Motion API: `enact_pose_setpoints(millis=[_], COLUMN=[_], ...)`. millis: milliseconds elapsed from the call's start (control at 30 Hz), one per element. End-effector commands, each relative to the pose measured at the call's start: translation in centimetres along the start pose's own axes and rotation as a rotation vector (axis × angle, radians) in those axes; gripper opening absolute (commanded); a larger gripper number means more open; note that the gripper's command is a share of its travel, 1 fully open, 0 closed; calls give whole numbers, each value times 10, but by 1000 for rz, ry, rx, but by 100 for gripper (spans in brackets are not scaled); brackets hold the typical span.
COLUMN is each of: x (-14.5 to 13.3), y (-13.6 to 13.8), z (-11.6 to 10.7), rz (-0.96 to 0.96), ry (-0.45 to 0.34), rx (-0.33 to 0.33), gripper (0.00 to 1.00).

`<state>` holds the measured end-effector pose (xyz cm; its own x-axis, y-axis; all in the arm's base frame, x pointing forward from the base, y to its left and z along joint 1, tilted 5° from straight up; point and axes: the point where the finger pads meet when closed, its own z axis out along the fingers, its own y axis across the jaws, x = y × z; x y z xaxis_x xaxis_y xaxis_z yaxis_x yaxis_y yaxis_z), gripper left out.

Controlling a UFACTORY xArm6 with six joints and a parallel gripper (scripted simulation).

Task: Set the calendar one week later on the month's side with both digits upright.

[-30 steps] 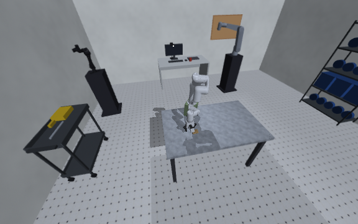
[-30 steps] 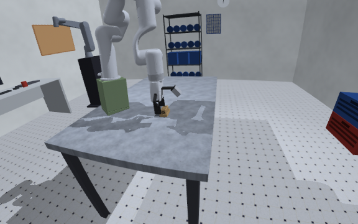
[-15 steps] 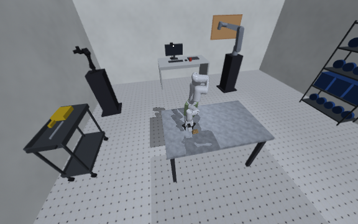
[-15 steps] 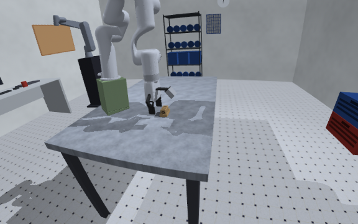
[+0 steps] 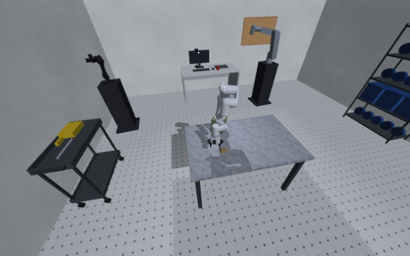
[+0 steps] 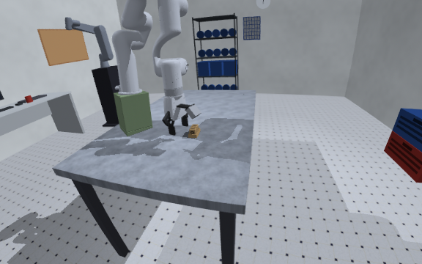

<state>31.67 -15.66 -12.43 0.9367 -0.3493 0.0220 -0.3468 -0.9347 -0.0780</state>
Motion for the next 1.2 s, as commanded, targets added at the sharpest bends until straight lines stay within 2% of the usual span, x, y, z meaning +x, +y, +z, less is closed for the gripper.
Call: enact_pose_setpoints(millis=[0, 167, 400, 600, 1167], x=[-4, -4, -9, -25, -25], y=[4, 4, 7, 17, 17], z=[-1, -1, -1, -1, -1], rz=[12, 46, 273, 273, 273], ry=[8, 8, 8, 8, 8], rx=[0, 1, 1, 1, 1], gripper=[100, 100, 100, 100, 100])
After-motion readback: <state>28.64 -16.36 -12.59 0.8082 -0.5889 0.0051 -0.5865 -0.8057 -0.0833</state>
